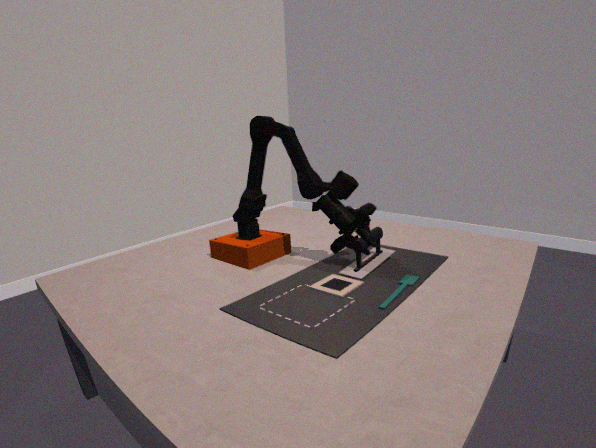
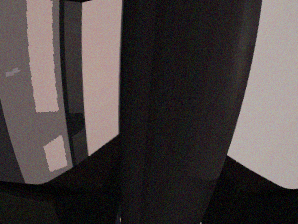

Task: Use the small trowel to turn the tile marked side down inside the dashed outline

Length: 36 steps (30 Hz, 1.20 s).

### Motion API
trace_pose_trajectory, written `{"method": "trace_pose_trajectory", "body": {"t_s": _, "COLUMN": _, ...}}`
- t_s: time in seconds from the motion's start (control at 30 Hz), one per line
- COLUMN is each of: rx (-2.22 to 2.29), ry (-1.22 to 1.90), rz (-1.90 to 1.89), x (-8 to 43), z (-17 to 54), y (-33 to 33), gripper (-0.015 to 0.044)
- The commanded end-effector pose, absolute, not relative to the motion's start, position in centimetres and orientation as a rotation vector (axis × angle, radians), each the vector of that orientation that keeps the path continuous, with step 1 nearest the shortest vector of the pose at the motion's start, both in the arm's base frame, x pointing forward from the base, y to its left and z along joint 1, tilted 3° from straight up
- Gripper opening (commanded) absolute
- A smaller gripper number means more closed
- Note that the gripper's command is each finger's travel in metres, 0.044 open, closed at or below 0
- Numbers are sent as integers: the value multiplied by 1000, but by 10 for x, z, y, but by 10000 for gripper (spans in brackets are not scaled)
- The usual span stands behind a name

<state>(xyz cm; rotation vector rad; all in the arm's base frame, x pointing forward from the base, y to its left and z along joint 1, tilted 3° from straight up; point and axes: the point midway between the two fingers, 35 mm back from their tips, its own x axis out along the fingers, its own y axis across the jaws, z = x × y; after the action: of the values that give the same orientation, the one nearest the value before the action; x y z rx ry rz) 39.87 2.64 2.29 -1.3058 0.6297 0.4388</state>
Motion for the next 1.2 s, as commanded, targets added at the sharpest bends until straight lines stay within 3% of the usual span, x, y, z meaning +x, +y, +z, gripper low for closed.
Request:
{"method": "trace_pose_trajectory", "body": {"t_s": 0.0, "rx": -1307, "ry": 622, "rz": 436, "x": 400, "z": 18, "y": 27, "gripper": 0}}
{"method": "trace_pose_trajectory", "body": {"t_s": 1.17, "rx": -1312, "ry": 624, "rz": 435, "x": 392, "z": 14, "y": -20, "gripper": 0}}
